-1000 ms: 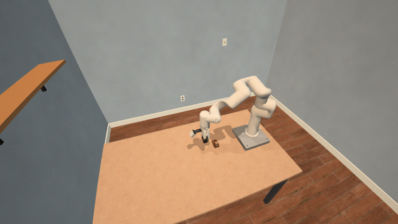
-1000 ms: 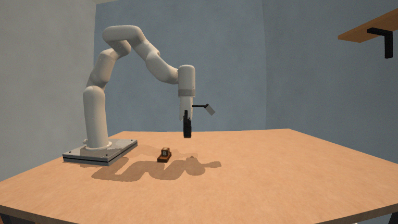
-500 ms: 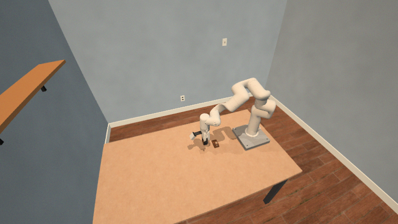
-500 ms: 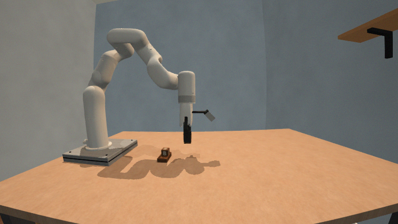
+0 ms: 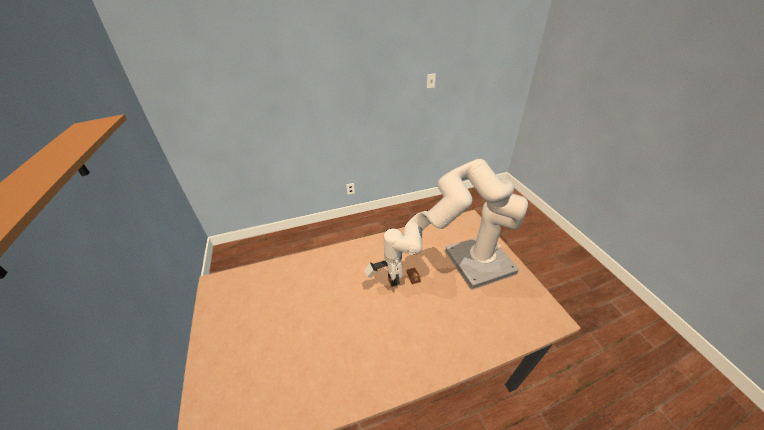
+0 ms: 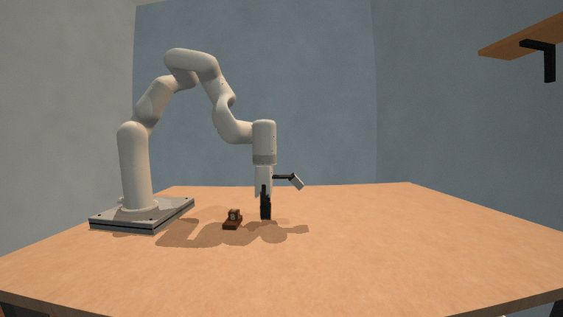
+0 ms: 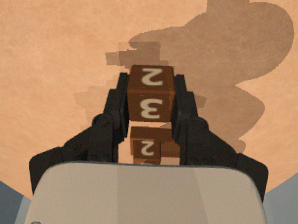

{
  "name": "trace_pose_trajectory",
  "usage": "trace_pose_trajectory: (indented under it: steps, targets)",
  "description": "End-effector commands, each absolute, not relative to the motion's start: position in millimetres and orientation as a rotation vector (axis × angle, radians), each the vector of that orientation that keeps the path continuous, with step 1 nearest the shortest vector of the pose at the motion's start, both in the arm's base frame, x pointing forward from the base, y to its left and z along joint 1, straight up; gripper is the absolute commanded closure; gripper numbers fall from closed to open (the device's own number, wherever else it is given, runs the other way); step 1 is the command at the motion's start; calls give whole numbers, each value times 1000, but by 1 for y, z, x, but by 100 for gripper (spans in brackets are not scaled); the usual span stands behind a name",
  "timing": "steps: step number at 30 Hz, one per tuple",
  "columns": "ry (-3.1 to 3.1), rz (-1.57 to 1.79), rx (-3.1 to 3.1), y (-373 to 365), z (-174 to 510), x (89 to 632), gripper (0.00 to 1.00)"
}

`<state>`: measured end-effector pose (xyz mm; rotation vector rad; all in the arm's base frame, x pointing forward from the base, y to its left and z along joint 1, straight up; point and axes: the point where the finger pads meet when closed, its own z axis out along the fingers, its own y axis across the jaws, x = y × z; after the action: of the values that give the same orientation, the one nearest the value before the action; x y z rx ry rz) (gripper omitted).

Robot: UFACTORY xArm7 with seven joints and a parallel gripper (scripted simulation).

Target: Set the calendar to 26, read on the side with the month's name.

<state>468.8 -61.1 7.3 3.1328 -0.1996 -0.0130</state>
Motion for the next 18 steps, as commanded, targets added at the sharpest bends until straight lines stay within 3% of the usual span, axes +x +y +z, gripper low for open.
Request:
trace_pose_trajectory:
  steps: [1,18]
  targets:
    - [-199,-2,3135,-61,-2,472,71]
    - [-199,-2,3135,-61,-4,472,71]
